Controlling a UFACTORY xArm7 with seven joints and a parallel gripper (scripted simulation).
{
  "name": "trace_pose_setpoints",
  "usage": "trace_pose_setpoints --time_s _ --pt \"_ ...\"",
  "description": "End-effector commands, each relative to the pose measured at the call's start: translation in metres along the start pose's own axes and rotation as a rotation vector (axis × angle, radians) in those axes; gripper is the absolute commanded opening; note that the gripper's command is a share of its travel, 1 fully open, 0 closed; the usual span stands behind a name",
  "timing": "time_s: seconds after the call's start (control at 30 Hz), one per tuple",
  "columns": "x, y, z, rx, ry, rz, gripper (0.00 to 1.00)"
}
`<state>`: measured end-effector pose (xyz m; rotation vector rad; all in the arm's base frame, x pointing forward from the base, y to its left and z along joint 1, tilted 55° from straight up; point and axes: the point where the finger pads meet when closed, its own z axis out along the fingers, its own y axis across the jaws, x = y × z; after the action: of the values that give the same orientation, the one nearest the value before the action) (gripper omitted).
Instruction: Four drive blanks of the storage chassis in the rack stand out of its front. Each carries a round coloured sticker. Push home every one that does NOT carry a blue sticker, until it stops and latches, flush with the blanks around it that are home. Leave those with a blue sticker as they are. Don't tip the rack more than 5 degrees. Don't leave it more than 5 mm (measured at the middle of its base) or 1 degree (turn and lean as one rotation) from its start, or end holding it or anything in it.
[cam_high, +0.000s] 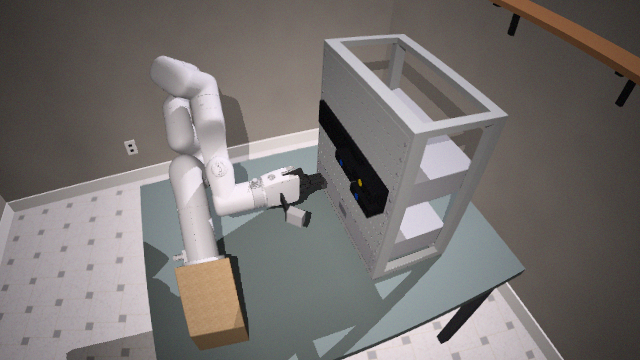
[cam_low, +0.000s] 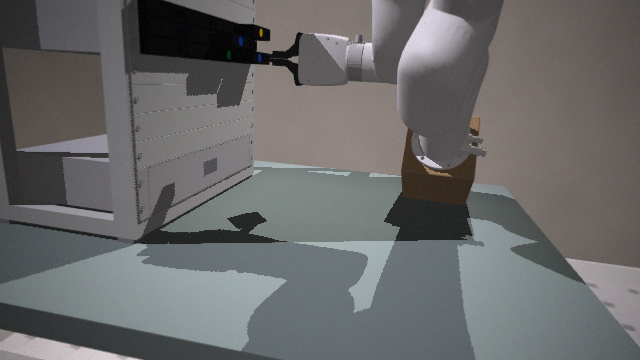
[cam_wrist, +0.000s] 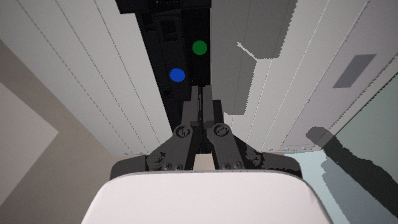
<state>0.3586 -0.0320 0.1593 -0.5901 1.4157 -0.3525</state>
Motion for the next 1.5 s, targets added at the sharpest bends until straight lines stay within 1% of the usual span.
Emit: trace_pose_setpoints --time_s 0.0,0.27,0.73,0.8,1.0,1.23,1.37,1.47 --pt "0.003 -0.003 0.000 0.003 0.000 -0.002 0.00" --pt "0.019 -0.012 0.000 0.003 0.000 -0.002 0.00" --pt "0.088 -0.050 0.000 0.003 0.000 -0.002 0.00" --pt "0.088 -0.050 0.000 0.003 0.000 -0.002 0.00" --pt "0.106 -0.059 -0.001 0.003 0.000 -0.002 0.00" --pt "0.109 -0.061 0.000 0.003 0.000 -0.002 0.00" --pt "0.109 -0.061 0.004 0.003 0.000 -0.002 0.00" --pt "0.109 -0.061 0.016 0.003 0.000 -0.002 0.00"
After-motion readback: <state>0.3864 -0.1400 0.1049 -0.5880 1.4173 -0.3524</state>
